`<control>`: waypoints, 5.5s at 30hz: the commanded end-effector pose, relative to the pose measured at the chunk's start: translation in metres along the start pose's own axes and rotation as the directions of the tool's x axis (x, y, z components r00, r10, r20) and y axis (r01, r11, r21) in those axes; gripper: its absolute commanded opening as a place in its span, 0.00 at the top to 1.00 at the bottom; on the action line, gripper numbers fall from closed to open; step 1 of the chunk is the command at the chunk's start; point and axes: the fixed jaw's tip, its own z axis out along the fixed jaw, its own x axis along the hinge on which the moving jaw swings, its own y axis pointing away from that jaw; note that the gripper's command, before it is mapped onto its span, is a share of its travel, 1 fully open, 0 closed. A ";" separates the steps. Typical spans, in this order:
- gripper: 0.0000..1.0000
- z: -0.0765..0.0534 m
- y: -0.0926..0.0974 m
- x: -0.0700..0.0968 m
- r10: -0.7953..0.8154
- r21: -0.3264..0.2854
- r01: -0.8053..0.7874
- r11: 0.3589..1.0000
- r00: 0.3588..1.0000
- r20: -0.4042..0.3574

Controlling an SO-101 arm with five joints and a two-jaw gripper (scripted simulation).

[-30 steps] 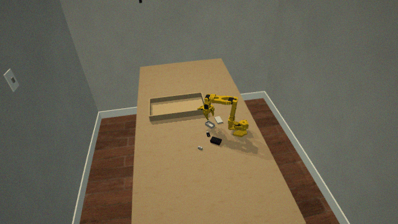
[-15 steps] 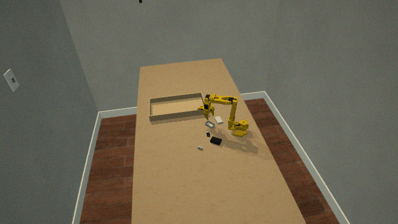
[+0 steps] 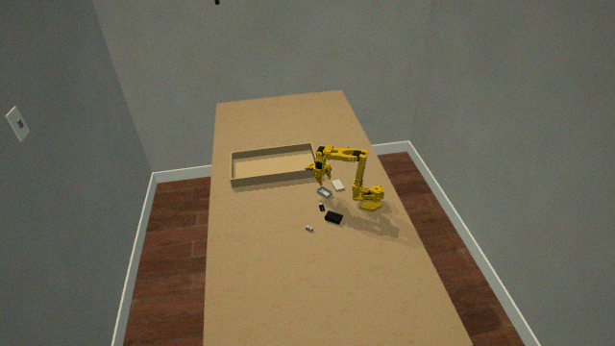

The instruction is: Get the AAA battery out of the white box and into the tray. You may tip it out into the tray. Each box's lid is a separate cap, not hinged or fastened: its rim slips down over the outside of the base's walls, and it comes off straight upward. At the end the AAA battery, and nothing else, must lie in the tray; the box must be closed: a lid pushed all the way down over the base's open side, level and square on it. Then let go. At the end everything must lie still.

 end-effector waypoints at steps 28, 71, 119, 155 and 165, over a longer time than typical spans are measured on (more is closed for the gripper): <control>0.72 -0.006 -0.002 -0.002 -0.122 -0.017 0.123 0.992 0.992 0.043; 0.72 -0.005 -0.046 0.003 -0.904 0.027 0.904 0.427 0.426 0.038; 0.72 -0.003 -0.103 0.013 -0.626 0.043 0.625 -0.779 -0.780 -0.017; 0.72 -0.002 -0.110 0.014 -0.455 0.039 0.454 -0.890 -0.890 -0.025; 0.72 -0.002 -0.110 0.014 -0.455 0.039 0.454 -0.890 -0.890 -0.025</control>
